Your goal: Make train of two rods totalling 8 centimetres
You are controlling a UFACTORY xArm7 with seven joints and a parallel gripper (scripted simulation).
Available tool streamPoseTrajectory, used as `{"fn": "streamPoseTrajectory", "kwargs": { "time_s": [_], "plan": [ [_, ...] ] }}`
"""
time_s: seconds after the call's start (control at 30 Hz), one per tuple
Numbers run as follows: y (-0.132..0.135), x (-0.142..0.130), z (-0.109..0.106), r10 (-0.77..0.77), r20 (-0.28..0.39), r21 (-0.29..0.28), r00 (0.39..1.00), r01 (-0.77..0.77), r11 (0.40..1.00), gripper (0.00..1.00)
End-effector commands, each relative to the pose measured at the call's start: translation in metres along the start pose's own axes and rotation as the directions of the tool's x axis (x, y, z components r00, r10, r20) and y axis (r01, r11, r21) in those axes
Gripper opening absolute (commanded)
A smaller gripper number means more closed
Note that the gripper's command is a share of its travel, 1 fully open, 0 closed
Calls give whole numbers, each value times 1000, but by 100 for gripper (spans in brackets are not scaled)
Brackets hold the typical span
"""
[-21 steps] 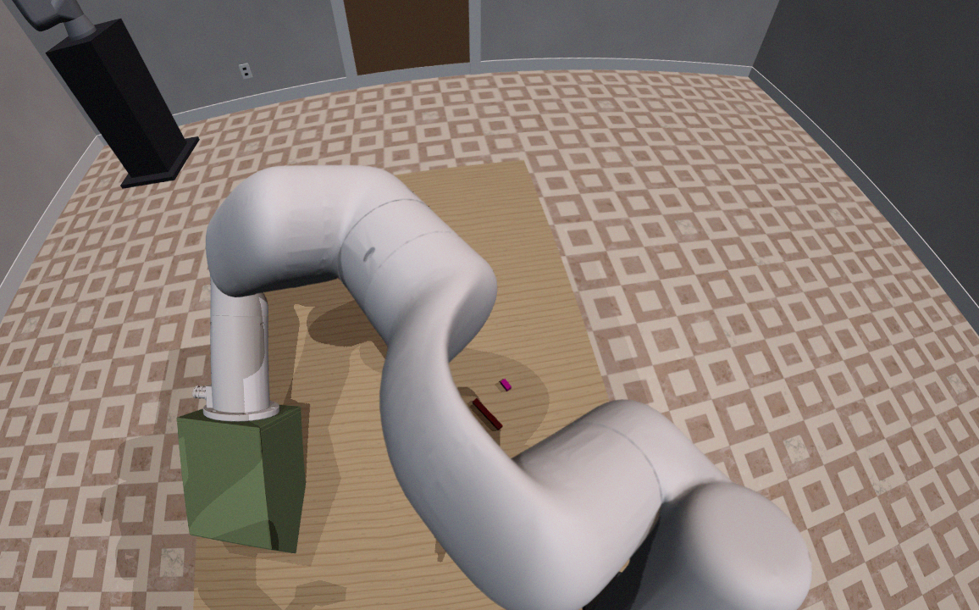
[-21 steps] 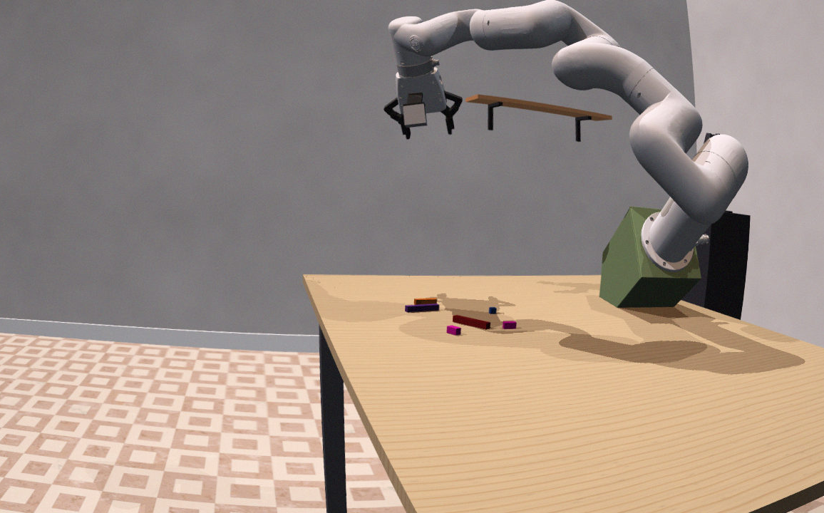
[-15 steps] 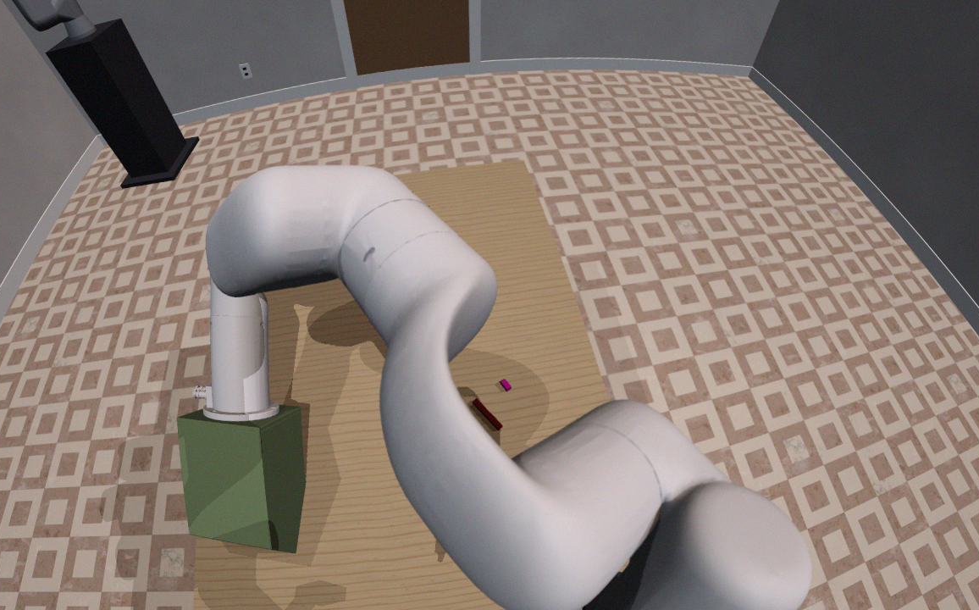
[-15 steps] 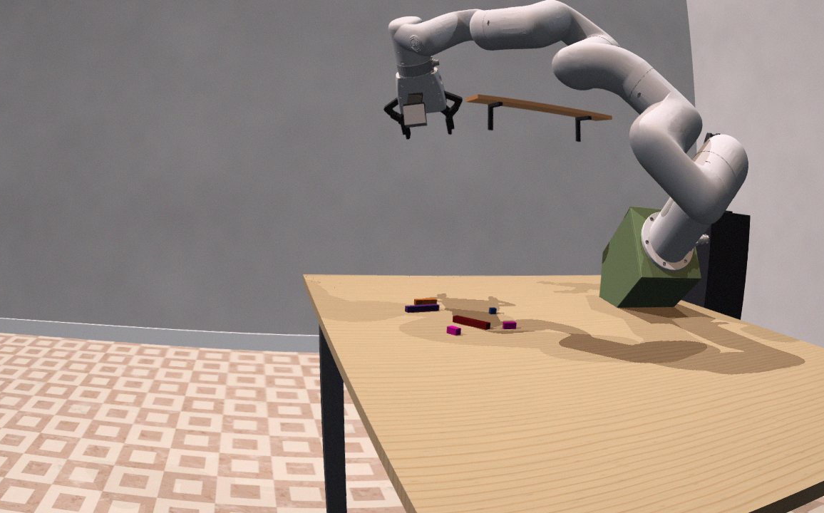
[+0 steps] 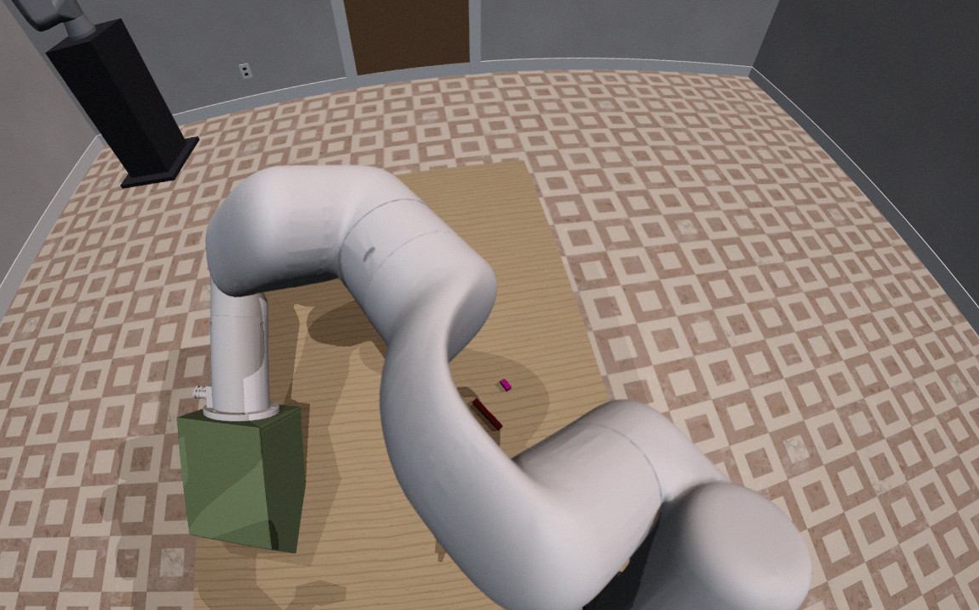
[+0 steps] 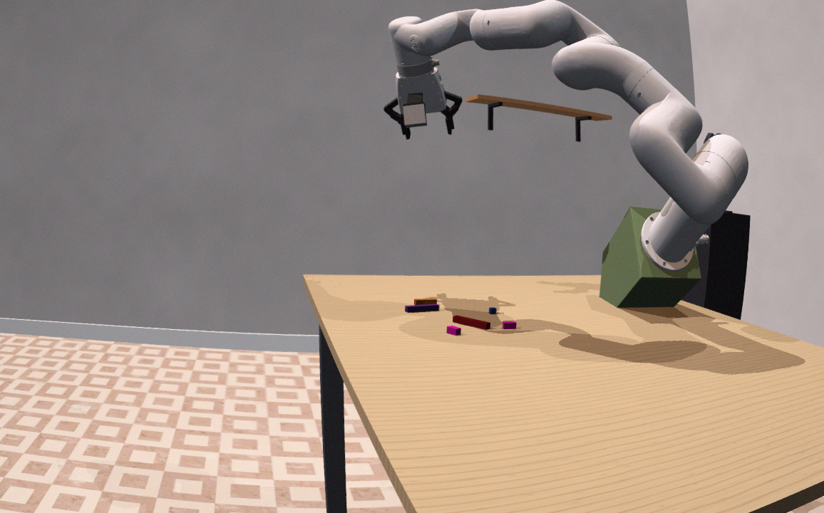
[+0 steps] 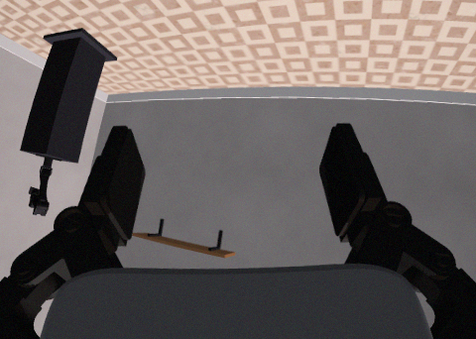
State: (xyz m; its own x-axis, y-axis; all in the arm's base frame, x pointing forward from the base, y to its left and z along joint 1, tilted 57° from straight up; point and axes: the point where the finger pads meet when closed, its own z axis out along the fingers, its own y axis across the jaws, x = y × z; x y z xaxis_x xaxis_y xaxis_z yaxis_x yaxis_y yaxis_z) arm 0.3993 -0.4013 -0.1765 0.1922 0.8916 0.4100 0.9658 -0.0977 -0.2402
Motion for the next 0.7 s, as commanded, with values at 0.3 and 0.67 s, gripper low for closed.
{"fn": "streamPoseTrajectory", "kwargs": {
  "time_s": [0.3, 0.67],
  "plan": [
    [29, 72, -15, -78, -167, -146, 983, 54, 988, 100],
    [45, 138, -32, -153, -270, -244, 951, 87, 966, 100]
  ]
}}
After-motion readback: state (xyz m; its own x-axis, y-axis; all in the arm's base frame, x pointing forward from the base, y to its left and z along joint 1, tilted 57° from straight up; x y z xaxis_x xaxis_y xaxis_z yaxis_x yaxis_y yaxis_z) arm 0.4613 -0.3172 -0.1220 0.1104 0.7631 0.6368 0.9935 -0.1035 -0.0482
